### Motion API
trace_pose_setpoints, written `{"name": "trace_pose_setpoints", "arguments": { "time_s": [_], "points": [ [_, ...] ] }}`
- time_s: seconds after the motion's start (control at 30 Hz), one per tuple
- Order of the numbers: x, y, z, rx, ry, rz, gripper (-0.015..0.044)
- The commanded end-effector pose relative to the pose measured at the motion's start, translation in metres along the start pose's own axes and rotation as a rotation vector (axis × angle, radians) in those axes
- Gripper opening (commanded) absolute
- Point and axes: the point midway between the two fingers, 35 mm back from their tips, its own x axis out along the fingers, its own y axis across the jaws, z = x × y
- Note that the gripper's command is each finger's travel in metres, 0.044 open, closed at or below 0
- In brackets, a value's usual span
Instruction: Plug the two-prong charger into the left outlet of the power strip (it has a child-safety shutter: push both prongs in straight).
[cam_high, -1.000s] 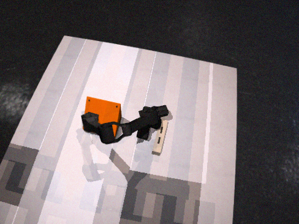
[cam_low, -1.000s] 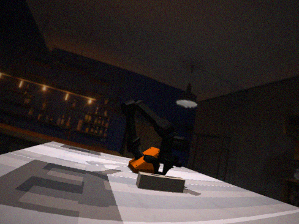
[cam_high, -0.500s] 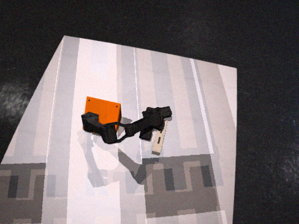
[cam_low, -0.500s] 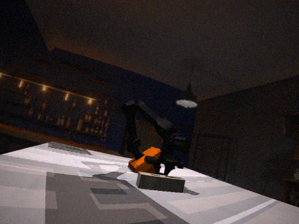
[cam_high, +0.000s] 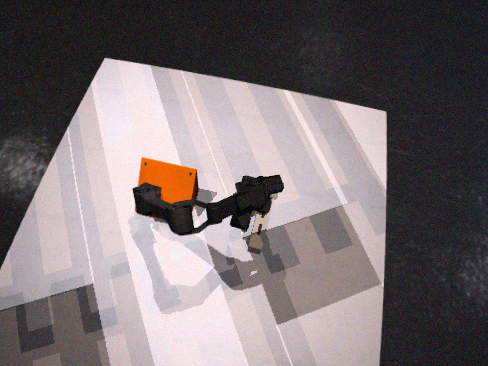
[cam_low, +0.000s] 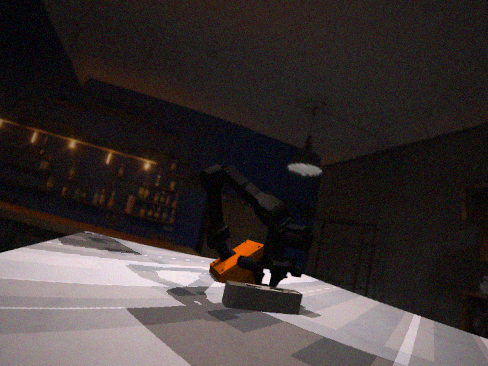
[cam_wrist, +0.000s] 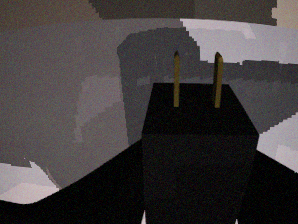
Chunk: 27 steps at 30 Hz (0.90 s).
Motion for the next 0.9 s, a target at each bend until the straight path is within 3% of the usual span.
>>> {"name": "trace_pose_setpoints", "arguments": {
  "time_s": [0.0,0.87],
  "points": [
    [-0.0008,-0.0006,0.0018,0.007,-0.003,-0.002,0.0000],
    [-0.0013,-0.0009,0.0059,0.007,-0.003,-0.002,0.0000]
  ]
}}
